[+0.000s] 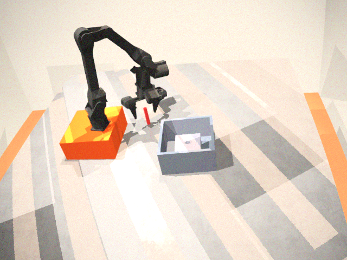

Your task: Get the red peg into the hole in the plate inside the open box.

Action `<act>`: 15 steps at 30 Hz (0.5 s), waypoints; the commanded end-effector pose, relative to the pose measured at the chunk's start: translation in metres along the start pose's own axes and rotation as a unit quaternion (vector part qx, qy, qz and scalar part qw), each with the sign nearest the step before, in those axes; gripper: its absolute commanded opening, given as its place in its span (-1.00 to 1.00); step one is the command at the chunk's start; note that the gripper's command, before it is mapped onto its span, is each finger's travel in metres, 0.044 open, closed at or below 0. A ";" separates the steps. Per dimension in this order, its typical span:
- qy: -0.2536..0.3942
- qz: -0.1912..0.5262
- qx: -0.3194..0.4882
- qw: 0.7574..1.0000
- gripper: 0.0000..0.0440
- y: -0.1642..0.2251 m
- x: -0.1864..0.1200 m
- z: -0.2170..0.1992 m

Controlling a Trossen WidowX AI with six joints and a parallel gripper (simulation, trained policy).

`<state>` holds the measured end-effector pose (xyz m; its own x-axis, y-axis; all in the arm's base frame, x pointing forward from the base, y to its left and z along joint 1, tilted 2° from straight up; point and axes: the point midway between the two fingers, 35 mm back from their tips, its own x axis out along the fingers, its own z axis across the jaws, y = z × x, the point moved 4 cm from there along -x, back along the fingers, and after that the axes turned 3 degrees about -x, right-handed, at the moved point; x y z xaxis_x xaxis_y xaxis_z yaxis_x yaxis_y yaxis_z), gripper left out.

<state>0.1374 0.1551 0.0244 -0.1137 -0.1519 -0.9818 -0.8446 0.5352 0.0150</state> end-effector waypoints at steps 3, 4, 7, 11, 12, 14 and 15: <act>-0.004 -0.004 -0.004 1.000 0.86 -0.001 0.017 0.002; -0.003 -0.003 -0.004 1.000 0.75 -0.001 0.020 0.002; 0.004 0.000 -0.005 1.000 0.40 -0.001 0.029 0.001; 0.017 0.003 -0.003 1.000 -0.08 0.000 0.037 0.001; 0.021 0.004 -0.003 1.000 -0.19 0.000 0.038 0.001; 0.028 0.006 -0.004 1.000 -0.43 0.000 0.040 0.001; 0.031 0.007 -0.004 0.999 -0.55 0.001 0.041 0.001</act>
<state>0.1331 0.1494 -0.0142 -0.1465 -0.1900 -0.9708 -0.8466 0.5316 0.0237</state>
